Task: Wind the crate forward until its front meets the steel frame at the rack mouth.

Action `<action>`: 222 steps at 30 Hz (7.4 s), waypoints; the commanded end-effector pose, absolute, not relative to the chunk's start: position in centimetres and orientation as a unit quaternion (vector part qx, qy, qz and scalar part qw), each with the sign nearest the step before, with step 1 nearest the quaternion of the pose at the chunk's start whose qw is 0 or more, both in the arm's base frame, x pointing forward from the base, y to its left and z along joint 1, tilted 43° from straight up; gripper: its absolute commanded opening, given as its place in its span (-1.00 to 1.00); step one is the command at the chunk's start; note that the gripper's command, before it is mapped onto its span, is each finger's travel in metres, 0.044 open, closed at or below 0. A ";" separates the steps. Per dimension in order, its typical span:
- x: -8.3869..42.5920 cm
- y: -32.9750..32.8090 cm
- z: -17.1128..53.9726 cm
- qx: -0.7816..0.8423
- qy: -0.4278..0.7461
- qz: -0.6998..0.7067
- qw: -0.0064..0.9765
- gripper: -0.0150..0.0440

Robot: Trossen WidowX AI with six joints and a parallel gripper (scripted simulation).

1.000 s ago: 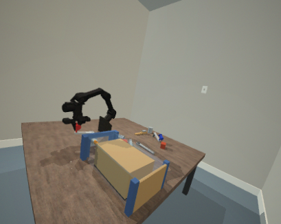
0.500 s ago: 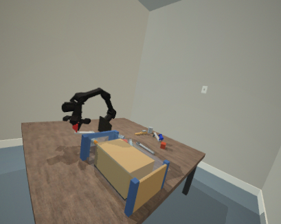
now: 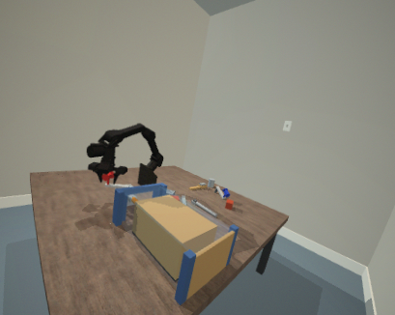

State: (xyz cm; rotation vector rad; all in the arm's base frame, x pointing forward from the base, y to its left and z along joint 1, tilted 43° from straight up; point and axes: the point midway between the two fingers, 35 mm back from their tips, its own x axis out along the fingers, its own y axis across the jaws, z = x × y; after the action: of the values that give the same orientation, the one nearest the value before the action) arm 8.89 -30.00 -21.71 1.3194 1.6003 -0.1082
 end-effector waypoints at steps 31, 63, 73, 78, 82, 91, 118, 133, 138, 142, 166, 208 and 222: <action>7.1 -31.1 -14.5 0.548 0.665 -0.045 0.506 1.00; 6.0 -32.9 -16.4 0.547 0.536 -0.252 0.591 1.00; 6.2 -31.8 -17.6 0.547 0.536 -0.252 0.591 1.00; 6.3 -31.3 -18.2 0.548 0.536 -0.252 0.591 1.00; 6.4 -30.8 -18.6 0.548 0.536 -0.252 0.591 1.00; 6.5 -29.8 -19.6 0.548 0.536 -0.252 0.591 1.00; 6.5 -29.6 -20.0 0.544 0.537 -0.253 0.593 -0.47; 6.6 -29.3 -20.2 0.548 0.536 -0.252 0.591 -0.49; 6.8 -29.4 -20.3 0.548 0.536 -0.252 0.591 -0.49; 7.0 -29.6 -20.4 0.548 0.536 -0.252 0.591 -0.49; 9.1 -30.8 -21.0 0.548 0.535 -0.251 0.592 -0.49; 13.7 -31.9 -21.2 0.548 0.534 -0.250 0.594 -0.49; 15.3 -31.9 -21.0 0.548 0.533 -0.250 0.594 -0.49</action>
State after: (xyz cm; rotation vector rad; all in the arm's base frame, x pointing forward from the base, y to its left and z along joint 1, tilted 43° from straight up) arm 12.83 -32.10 -21.16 1.2887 1.2597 -0.6251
